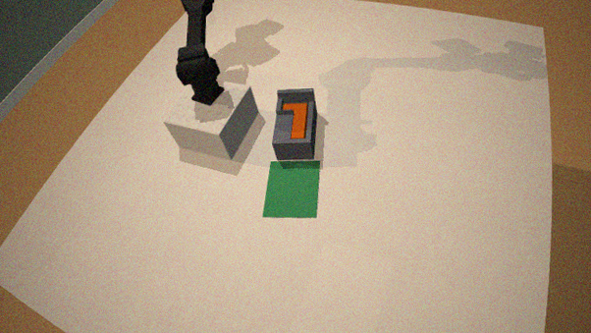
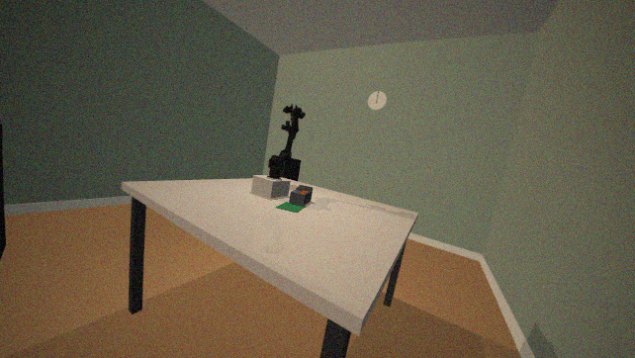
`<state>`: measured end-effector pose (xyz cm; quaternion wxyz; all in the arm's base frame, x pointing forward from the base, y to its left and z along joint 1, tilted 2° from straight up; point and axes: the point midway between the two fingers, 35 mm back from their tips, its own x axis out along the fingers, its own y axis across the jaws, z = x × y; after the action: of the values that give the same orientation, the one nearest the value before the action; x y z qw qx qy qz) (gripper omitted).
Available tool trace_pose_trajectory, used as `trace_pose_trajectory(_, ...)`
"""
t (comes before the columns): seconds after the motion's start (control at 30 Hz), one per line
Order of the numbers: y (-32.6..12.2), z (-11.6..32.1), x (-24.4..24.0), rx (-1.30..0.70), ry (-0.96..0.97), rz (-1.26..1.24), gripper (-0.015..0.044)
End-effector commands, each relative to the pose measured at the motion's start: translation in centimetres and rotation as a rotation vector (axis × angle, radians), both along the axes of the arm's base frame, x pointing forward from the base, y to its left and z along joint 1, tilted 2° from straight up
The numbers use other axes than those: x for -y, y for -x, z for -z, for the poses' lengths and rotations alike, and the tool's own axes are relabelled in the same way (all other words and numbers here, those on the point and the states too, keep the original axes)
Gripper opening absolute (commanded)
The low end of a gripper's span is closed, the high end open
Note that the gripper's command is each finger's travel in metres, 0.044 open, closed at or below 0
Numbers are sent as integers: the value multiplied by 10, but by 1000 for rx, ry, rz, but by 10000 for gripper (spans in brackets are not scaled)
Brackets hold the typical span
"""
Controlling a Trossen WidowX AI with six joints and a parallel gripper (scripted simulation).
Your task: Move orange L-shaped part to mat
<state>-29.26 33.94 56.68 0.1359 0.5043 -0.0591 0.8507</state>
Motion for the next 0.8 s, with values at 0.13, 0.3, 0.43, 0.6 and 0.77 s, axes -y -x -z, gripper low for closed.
trace_pose_trajectory(0.13,-45,-61,108,-196,-127,-290,180)
trace_pose_trajectory(0.3,-77,-83,167,-306,-206,-454,180)
trace_pose_trajectory(0.43,-109,-96,214,-390,-275,-604,180)
trace_pose_trajectory(0.6,-157,-103,270,-484,-374,-802,180)
trace_pose_trajectory(0.77,-213,-99,319,-579,-492,-999,180)
